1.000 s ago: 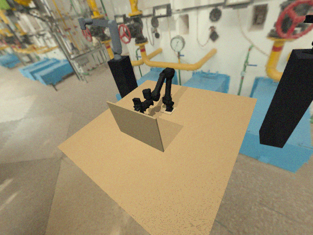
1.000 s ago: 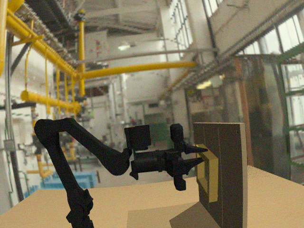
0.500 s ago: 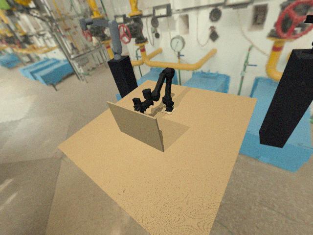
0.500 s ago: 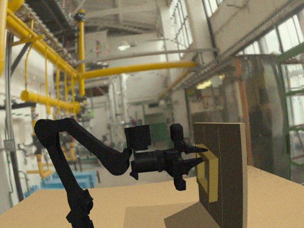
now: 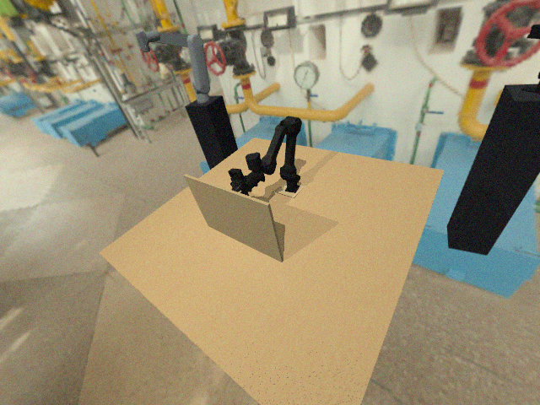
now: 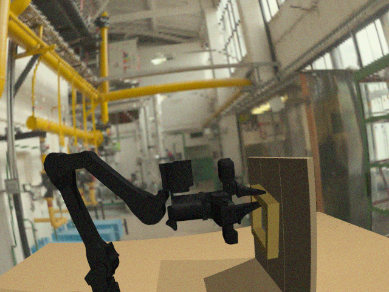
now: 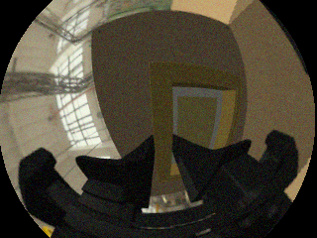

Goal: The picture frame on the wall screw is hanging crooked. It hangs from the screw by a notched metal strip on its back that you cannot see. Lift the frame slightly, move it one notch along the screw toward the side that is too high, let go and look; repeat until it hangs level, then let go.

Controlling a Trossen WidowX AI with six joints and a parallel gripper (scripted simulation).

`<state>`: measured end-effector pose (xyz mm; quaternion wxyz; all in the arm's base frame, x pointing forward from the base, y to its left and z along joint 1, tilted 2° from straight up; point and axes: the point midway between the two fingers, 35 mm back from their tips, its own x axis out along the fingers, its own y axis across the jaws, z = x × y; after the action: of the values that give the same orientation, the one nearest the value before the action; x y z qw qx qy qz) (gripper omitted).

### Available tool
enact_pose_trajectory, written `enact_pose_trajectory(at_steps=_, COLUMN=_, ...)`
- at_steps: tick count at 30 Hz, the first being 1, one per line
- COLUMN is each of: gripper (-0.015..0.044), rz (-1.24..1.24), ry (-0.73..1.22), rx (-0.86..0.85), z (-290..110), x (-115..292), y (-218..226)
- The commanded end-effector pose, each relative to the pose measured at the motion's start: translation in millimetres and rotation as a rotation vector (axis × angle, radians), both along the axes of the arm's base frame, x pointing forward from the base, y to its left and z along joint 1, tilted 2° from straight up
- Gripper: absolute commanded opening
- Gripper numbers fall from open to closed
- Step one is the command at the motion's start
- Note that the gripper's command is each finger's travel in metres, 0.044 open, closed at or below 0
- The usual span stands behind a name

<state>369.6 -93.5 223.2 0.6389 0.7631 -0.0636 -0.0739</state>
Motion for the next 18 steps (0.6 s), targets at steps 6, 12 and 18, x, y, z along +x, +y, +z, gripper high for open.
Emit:
enact_pose_trajectory(at_steps=6, gripper=0.0000, rz=0.003, ry=-0.012, rx=-0.004, z=4.0, x=0.5, y=1.0)
enact_pose_trajectory(at_steps=12, gripper=0.0000, rz=0.003, ry=-0.012, rx=-0.004, z=4.3, x=0.7, y=1.5)
enact_pose_trajectory(at_steps=18, gripper=0.0000, rz=0.003, ry=-0.012, rx=-0.004, z=4.5, x=0.8, y=2.0)
